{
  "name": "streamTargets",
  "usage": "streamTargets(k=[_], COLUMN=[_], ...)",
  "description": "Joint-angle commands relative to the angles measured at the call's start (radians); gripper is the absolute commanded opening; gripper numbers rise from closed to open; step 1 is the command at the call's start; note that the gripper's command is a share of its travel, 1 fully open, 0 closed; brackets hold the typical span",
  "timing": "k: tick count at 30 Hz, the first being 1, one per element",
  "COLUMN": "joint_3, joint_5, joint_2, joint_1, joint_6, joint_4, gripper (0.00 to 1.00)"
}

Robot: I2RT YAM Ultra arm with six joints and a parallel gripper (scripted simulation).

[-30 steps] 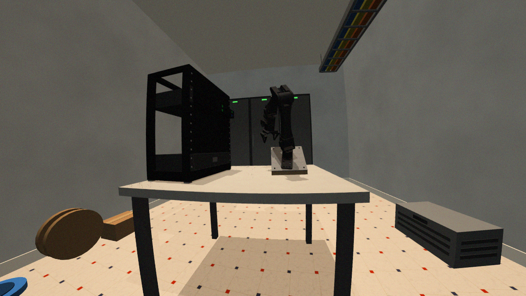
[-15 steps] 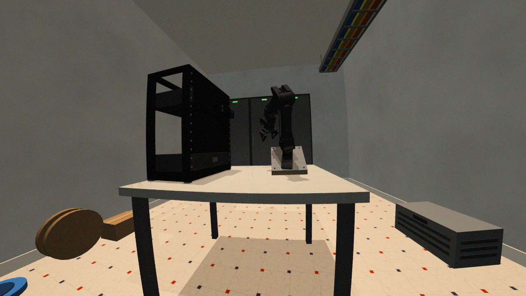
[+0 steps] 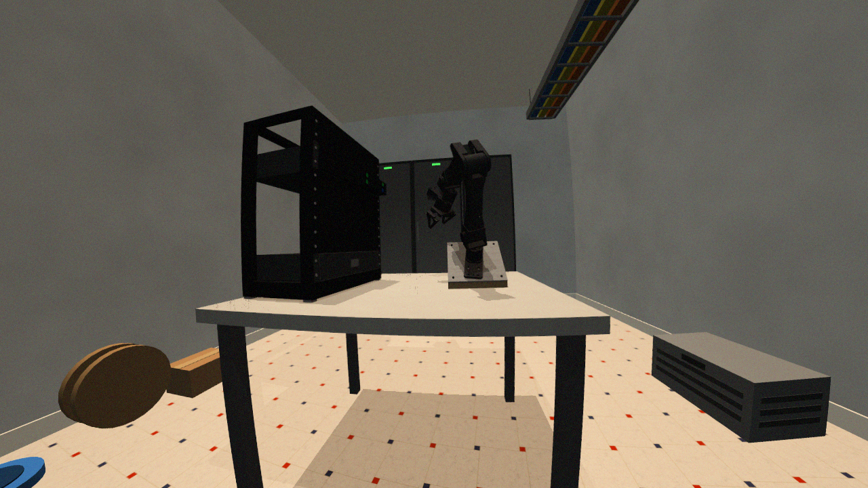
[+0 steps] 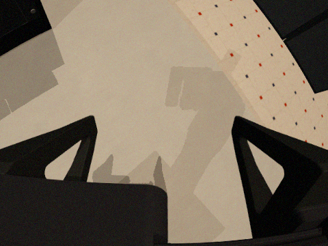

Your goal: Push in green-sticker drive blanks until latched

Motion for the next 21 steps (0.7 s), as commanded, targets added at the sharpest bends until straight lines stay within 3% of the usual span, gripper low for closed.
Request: streamTargets(k=[1,21], joint_3=[-0.017,-0.072], joint_5=[-0.08,-0.31], joint_2=[-0.045,-0.154], joint_1=[-0.023,-0.067], joint_6=[-0.065,-0.252], joint_4=[0.079,0.3], gripper=[1.0,1.0])
